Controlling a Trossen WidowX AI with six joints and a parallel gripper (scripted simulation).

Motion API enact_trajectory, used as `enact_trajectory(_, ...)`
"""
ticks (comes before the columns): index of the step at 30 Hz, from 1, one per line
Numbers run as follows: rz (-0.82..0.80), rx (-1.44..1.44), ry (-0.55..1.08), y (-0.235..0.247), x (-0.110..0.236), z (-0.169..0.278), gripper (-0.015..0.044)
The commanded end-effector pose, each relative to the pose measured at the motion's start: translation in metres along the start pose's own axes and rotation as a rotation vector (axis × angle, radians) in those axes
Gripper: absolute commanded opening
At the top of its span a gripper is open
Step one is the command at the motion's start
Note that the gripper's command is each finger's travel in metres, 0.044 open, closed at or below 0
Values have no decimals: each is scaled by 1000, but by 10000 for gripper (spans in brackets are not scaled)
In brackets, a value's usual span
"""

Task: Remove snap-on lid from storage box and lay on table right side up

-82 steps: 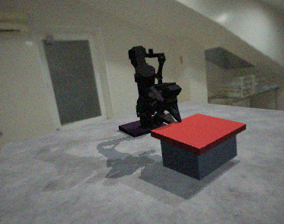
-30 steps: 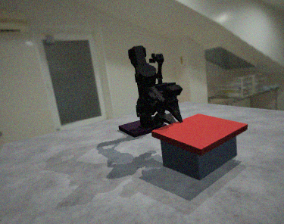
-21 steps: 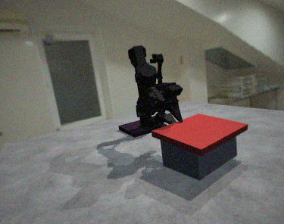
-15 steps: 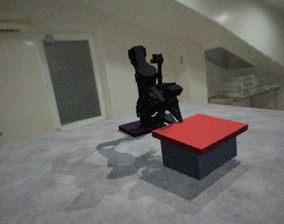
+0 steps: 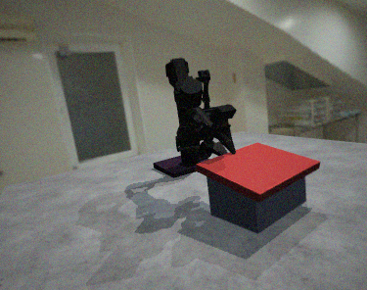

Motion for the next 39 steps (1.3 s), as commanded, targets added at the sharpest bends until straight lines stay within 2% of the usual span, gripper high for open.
enact_trajectory(1,-8,-1,-3,8,4,-1,0)
enact_trajectory(39,-10,-1,-3,61,19,-1,0)
Point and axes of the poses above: the point midway between the two fingers, 35 mm back from their tips, its own x axis back along the fingers, its own y axis across the jaws, z = x × y, the point moved 10 cm from there along x, back along the fingers
